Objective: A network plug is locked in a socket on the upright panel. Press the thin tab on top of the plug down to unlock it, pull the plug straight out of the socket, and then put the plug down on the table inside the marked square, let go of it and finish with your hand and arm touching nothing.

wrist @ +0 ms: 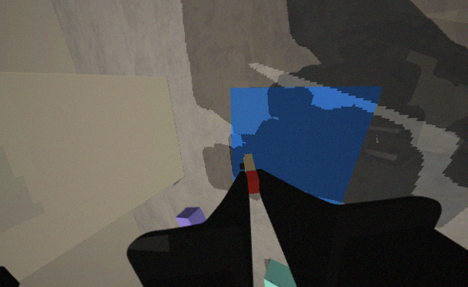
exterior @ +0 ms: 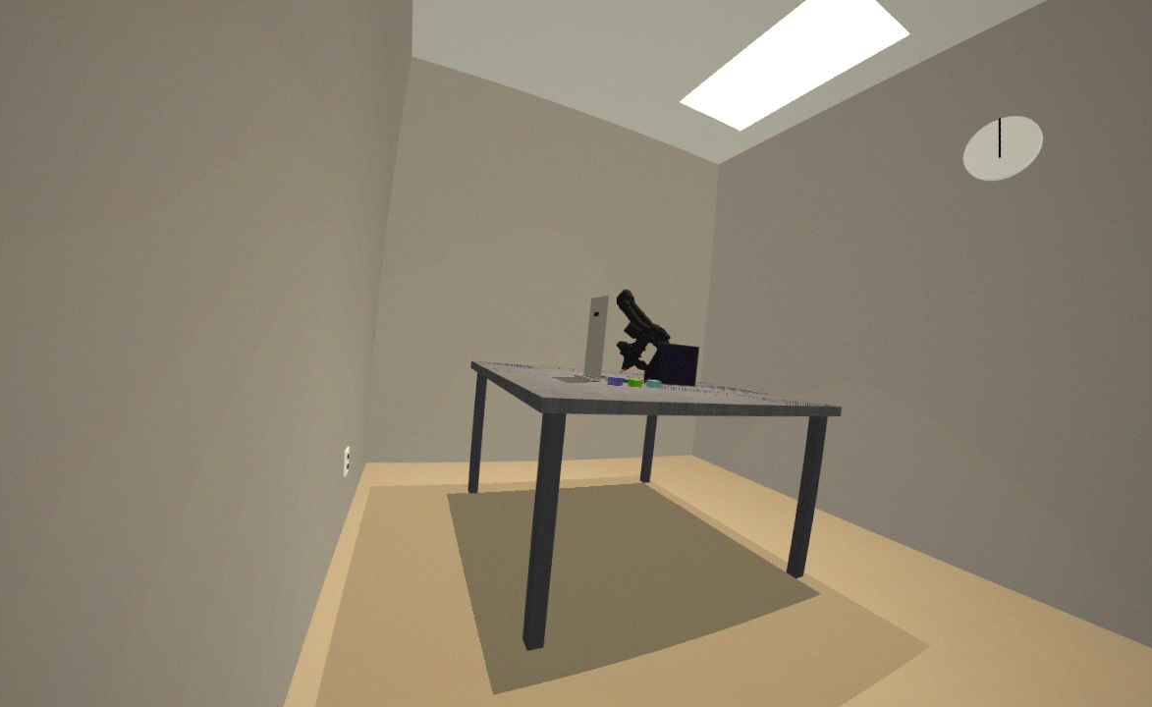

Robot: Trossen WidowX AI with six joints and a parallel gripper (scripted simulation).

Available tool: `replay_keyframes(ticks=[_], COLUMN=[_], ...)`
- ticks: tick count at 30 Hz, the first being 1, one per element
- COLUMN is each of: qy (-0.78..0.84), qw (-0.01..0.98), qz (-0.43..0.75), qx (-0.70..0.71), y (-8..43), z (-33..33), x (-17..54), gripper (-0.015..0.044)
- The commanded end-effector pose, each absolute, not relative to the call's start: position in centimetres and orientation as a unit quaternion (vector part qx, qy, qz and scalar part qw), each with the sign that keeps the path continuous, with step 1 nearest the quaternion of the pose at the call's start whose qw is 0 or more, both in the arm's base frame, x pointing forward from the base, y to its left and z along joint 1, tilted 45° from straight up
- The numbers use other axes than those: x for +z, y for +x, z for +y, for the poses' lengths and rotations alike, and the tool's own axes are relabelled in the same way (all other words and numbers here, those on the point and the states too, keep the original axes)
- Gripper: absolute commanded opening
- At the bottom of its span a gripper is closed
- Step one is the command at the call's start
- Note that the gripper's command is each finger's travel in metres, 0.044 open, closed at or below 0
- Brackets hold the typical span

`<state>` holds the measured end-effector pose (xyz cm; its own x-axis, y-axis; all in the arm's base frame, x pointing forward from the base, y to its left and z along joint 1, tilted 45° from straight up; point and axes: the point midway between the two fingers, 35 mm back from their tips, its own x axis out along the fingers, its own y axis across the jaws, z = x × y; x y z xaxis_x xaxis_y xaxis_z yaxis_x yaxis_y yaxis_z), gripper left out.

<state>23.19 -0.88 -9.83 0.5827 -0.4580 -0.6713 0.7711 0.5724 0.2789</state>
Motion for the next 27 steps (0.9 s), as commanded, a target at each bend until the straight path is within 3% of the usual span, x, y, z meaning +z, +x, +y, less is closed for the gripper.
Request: replay_keyframes(ticks=[1, 27], qy=[0.283, 0.282], qw=[0.842, 0.843], qz=[0.277, 0.276], qx=[-0.365, -0.365], y=[23.1, 23.0], z=[-1.2, -2.3], x=[-10.1, -11.1], gripper=[0.0000, 0.0000])
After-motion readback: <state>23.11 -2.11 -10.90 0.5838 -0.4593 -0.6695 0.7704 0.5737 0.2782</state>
